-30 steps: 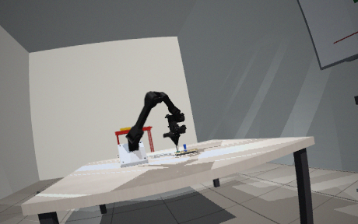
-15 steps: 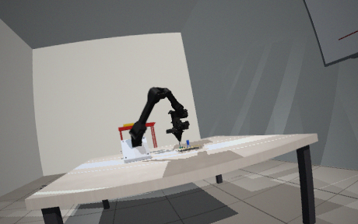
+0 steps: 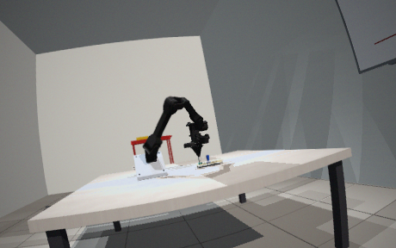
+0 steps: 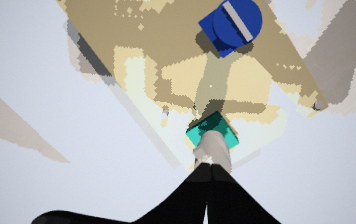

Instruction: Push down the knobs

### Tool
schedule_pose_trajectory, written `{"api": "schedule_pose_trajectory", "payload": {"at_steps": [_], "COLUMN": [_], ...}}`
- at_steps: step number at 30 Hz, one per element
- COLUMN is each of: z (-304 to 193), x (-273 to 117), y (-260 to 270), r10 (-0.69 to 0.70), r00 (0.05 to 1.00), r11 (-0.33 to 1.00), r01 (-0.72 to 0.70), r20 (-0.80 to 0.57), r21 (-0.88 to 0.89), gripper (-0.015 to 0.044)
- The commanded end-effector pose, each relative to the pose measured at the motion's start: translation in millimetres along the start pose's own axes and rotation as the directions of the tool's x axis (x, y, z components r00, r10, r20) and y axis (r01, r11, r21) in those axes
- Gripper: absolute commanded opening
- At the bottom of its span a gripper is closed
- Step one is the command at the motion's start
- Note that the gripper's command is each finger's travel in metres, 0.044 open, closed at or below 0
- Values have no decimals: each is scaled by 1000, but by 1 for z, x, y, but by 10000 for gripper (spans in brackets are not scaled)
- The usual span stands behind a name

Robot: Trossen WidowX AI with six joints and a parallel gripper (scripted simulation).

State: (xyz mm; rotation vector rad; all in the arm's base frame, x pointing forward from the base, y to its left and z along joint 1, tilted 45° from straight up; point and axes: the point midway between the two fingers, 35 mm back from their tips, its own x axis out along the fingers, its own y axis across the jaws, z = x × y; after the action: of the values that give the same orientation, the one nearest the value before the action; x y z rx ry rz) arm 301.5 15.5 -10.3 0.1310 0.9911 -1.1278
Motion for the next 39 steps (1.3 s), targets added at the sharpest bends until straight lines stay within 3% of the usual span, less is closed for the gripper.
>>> {"api": "schedule_pose_trajectory", "payload": {"at_steps": [1,28,36,39], "z": [2,2,2,7], "x": [11,-19,-15,-21], "y": [-1,0,-2,5], "r10": [-17,-16,-19,19], "r00": [1000,1000,1000,1000], "r11": [1000,1000,1000,1000], "r01": [17,16,19,-19], "r20": [-5,-6,-2,-1], "r21": [15,14,5,-7], "gripper": [0,0,210,131]}}
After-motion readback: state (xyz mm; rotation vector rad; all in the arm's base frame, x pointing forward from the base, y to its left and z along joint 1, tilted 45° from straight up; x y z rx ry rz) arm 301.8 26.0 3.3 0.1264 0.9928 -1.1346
